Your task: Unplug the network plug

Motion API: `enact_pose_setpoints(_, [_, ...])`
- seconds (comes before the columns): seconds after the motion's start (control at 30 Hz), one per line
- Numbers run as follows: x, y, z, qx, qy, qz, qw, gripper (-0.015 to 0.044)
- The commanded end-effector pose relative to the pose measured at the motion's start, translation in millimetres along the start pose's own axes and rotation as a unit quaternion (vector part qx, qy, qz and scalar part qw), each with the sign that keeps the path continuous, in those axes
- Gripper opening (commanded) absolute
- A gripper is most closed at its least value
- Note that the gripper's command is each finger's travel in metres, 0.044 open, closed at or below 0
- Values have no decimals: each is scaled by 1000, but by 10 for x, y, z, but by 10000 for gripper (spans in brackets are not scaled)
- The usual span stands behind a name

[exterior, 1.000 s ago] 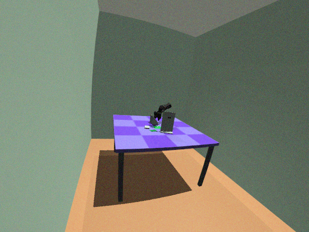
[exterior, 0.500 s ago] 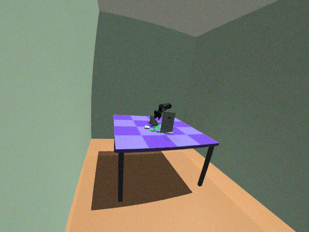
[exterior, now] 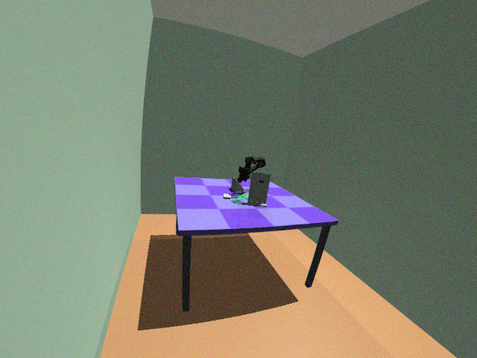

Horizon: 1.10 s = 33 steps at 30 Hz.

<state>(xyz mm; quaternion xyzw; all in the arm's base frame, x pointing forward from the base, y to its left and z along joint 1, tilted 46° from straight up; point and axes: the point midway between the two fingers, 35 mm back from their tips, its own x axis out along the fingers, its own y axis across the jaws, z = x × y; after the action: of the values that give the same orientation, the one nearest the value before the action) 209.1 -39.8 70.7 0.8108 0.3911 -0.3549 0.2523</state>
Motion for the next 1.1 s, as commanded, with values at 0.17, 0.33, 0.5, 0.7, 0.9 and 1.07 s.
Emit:
enact_pose_setpoints(0.17, [-206, 149, 0, -1, 1, -2, 1000, 156])
enact_pose_setpoints(0.33, [-333, 226, 3, -1, 2, -2, 1000, 156])
enact_pose_setpoints(0.5, [-463, 297, 7, -1, 3, -1, 1000, 156])
enact_pose_setpoints(0.7, [-606, 366, 12, -2, 5, -1, 1000, 156])
enact_pose_setpoints(0.9, [-610, 368, 12, -2, 5, 0, 1000, 287])
enact_pose_setpoints(1.07, [-610, 368, 12, -2, 5, 0, 1000, 419])
